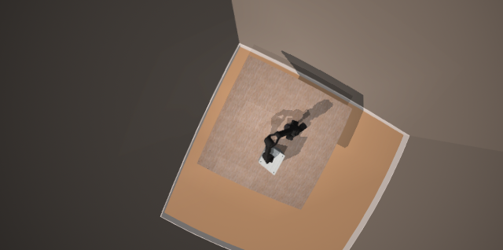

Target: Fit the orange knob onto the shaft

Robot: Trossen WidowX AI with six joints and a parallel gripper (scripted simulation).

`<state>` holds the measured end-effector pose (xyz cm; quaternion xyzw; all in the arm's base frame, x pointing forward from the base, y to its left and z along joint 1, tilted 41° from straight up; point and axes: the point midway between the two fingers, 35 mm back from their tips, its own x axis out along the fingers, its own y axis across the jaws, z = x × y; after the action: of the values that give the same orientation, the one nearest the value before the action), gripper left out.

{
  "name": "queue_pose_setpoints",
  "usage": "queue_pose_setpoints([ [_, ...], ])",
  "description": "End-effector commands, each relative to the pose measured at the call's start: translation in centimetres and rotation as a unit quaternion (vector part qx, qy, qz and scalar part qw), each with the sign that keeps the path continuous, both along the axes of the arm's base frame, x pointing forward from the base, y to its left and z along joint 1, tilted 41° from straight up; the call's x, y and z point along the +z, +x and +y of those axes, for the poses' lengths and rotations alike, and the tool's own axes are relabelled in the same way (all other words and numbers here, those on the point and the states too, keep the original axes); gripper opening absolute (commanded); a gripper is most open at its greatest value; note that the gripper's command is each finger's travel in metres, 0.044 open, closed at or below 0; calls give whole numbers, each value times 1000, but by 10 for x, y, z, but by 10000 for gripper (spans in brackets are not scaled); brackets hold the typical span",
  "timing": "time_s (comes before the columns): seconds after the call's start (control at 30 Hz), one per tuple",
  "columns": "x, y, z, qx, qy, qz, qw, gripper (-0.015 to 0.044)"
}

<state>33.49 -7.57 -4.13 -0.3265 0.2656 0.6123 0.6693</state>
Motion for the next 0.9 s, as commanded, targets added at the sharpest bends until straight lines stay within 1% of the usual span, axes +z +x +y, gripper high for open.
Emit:
queue_pose_setpoints([
  [0.0,-1,-1,1,5,-1,-4,1000,0],
  [0.57,2,1,-2,5,-1,-4,1000,0],
  [0.63,2,1,-2,15,-3,-13,1000,0],
  [0.8,1,0,-1,80,-12,-68,994,0],
  [0.87,0,0,0,84,-13,-72,994,0],
])
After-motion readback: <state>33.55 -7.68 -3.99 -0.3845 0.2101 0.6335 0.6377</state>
